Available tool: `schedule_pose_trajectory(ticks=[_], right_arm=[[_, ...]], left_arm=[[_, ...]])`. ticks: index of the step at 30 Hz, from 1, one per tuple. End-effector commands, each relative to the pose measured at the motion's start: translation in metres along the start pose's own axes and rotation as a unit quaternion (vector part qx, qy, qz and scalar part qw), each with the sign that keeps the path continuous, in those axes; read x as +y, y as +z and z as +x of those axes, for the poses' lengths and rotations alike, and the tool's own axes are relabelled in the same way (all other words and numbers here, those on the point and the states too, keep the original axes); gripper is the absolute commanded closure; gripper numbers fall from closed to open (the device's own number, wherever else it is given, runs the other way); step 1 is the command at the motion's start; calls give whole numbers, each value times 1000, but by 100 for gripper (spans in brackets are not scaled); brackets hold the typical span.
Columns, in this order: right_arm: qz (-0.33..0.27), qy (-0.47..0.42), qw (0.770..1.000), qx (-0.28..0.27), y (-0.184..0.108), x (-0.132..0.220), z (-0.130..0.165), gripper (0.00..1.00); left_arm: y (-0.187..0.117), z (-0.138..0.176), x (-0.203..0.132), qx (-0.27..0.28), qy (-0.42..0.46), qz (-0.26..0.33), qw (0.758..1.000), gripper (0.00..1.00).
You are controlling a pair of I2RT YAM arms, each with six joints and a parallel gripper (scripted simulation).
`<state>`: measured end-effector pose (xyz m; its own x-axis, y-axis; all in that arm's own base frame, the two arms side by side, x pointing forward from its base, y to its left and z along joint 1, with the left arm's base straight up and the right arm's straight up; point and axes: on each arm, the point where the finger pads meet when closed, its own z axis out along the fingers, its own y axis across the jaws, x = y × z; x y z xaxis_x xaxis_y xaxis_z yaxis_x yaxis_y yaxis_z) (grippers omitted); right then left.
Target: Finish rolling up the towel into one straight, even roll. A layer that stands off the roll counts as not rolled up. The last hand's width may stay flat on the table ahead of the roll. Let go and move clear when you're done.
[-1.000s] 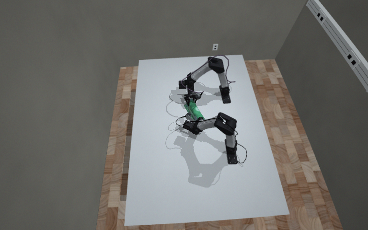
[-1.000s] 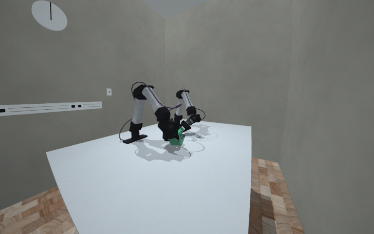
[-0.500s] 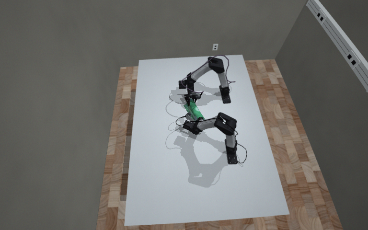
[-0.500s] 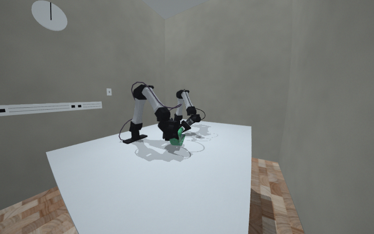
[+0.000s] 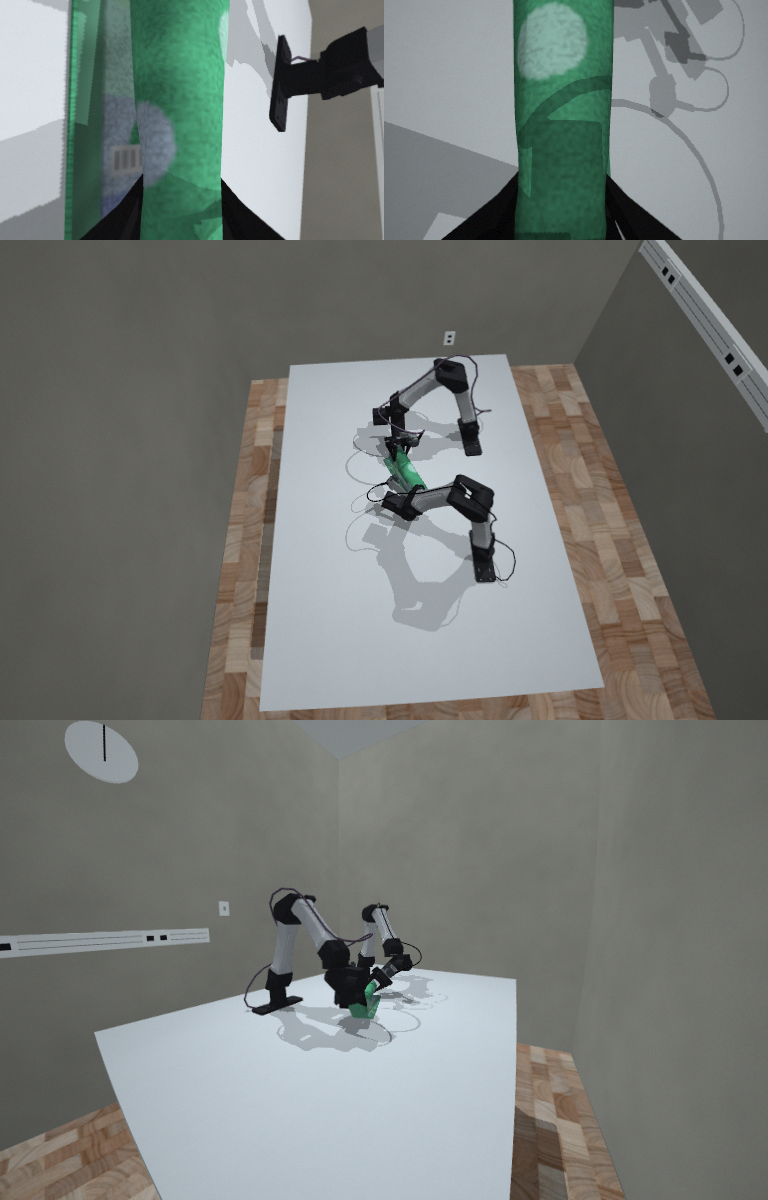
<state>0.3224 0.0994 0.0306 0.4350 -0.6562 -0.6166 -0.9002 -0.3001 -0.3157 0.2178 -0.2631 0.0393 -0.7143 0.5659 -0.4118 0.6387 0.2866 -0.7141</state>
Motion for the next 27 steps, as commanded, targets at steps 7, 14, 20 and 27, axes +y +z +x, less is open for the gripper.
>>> schedule_pose_trajectory(ticks=[7, 14, 20, 27], right_arm=[[-3, -25, 1000, -3, 2, -6, 4, 52], [-3, -25, 1000, -3, 2, -6, 4, 52], [-3, -25, 1000, -3, 2, -6, 4, 52], [-3, -25, 1000, -3, 2, -6, 4, 52]], left_arm=[[-1, -9, -1, -11, 15, 5, 1000, 52], [-4, -11, -4, -11, 15, 5, 1000, 38], [-7, -13, -8, -11, 15, 5, 1000, 21], [-16, -13, -9, -11, 15, 5, 1000, 15]])
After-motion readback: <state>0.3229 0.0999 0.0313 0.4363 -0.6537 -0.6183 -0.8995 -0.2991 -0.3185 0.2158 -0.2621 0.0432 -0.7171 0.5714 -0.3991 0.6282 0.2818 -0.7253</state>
